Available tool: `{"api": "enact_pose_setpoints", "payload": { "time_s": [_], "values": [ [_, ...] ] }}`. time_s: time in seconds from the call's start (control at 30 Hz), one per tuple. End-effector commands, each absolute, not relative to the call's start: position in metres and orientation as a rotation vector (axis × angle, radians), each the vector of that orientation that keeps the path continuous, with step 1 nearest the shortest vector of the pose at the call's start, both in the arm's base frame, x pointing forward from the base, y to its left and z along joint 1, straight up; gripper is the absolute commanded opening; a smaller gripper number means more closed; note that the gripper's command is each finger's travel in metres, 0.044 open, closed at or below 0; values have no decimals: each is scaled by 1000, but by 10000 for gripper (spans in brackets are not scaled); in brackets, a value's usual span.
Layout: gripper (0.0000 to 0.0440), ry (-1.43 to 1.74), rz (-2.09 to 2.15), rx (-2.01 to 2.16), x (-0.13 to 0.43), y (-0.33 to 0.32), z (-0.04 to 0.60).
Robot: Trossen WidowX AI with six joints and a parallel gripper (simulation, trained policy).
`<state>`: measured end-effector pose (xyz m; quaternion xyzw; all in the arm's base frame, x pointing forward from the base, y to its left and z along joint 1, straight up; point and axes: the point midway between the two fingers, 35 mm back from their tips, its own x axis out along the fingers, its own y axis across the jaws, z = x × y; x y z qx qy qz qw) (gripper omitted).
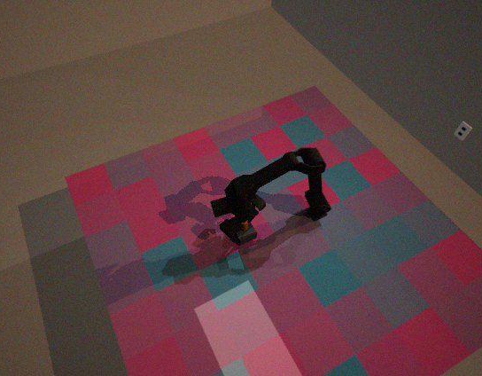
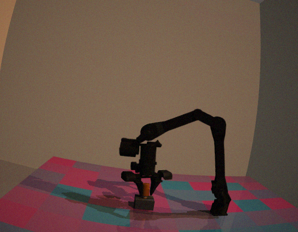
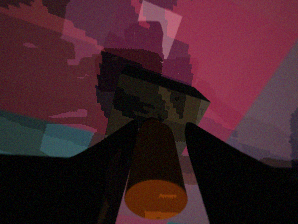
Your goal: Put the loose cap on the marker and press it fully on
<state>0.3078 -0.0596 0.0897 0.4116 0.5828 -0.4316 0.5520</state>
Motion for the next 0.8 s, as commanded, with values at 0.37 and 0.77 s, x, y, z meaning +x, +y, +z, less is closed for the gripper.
{"api": "enact_pose_setpoints", "payload": {
  "time_s": [0.37,0.77],
  "values": [
    [440,1374,-1024,967,295,-61,93],
    [440,1276,-986,990,302,-63,130]
  ]
}}
